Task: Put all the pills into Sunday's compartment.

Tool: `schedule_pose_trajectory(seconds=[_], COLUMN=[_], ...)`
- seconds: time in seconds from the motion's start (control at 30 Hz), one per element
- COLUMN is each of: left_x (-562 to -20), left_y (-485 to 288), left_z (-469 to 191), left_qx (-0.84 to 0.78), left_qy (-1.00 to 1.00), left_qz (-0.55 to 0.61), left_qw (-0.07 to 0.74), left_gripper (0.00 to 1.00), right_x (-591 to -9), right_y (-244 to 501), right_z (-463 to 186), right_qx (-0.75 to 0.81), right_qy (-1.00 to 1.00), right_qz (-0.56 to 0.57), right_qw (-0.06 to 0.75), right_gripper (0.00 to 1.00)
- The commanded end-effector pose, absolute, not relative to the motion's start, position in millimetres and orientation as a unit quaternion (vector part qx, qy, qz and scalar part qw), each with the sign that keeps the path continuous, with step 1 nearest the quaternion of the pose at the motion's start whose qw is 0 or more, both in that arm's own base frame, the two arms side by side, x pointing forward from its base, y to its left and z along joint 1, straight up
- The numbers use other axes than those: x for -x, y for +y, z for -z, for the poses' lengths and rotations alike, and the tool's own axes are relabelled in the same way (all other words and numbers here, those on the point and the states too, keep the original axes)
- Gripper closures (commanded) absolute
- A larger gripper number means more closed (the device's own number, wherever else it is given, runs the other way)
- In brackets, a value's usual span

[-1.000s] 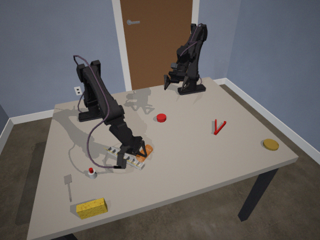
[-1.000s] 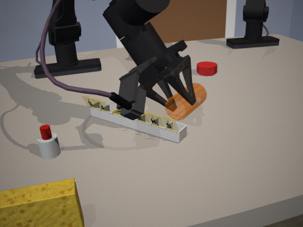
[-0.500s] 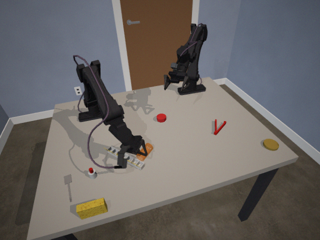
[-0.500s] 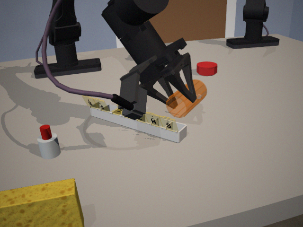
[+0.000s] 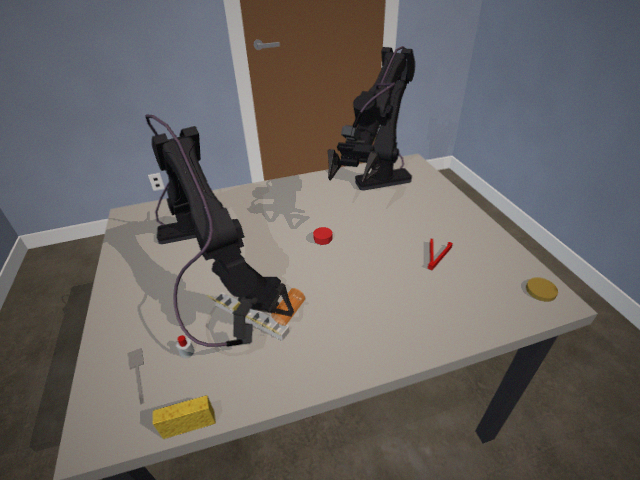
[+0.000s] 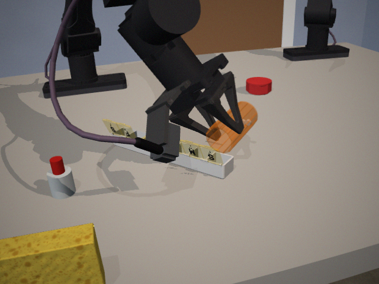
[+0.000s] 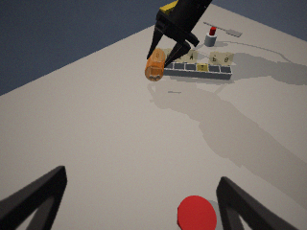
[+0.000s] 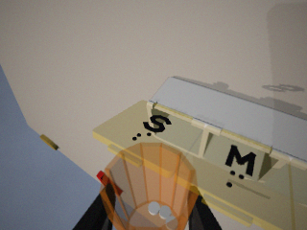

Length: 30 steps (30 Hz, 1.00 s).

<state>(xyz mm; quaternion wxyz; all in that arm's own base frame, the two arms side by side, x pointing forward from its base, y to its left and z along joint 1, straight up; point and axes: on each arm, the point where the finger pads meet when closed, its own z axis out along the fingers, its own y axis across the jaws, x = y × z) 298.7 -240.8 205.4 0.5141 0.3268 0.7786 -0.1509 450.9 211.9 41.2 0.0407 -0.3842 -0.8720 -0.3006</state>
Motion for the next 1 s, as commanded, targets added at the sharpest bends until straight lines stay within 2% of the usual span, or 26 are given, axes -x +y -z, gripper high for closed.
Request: schedule_pose_trajectory(seconds=[0.0,0.3,0.5,0.97], left_x=[-300.4,-300.4,-300.4,-300.4], left_y=[-242.8,-242.8,-242.8,-242.8], left_z=[-217.9,-217.9,-217.9,-217.9], left_qx=[-0.322,-0.322,-0.322,-0.322], left_qy=[0.768,0.768,0.768,0.768], left_qz=[0.156,0.156,0.156,0.156], left_qw=[0.531,0.531,0.531,0.531], left_gripper=[0.0,0.0,0.0,0.0], right_x=[-457.9,-458.5,-460.9,-460.0], right_y=[220.1,220.3,216.6,219.6], right_z=[-64.7,-65.0,-64.7,-69.2], right_qx=[0.372,0.371,0.38,0.376], right_qy=[-0.87,-0.87,-0.859,-0.86], right_qz=[0.323,0.324,0.336,0.338], right_qw=[0.034,0.032,0.065,0.062], right_gripper=[0.64,0.64,0.64,0.64])
